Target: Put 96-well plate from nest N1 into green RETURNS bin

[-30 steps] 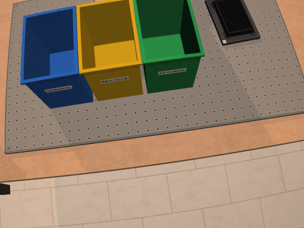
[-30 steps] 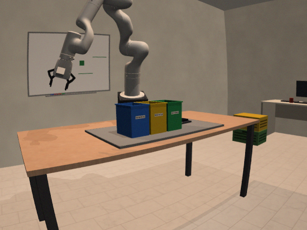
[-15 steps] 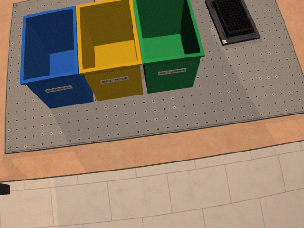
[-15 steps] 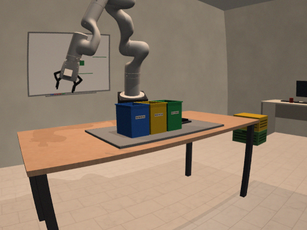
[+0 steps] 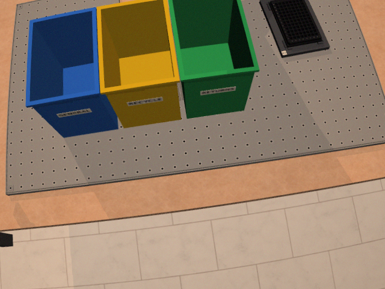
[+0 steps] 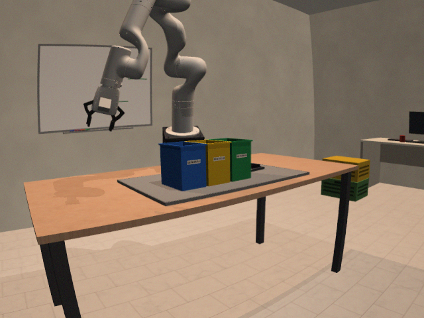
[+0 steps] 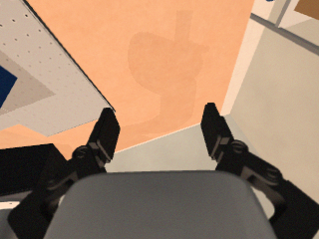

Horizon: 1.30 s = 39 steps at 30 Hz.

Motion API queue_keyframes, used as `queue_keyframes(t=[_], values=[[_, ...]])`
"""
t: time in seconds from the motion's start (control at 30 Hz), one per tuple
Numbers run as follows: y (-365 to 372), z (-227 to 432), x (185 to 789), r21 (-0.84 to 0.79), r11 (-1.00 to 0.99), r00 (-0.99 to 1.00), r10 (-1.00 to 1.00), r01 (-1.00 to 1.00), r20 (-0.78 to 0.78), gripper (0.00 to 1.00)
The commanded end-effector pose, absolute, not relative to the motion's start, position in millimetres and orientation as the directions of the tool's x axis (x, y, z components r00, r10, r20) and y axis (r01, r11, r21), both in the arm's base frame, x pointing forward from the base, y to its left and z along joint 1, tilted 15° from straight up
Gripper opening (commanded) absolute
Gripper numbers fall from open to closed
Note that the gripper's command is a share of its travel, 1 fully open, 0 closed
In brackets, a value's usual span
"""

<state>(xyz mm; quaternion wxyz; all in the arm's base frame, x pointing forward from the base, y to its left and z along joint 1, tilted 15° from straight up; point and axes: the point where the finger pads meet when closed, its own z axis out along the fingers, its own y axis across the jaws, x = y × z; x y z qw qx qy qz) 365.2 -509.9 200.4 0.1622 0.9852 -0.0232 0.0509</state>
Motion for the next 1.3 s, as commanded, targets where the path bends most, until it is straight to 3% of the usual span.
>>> queue_keyframes(t=[0.0, 1.27], values=[[-495, 198, 380, 0.313, -0.948, 0.993, -0.023, -0.058, 0.113, 1.0], [-387, 179, 453, 0.288, -0.957, 0.992, 0.001, -0.036, 0.127, 1.0]])
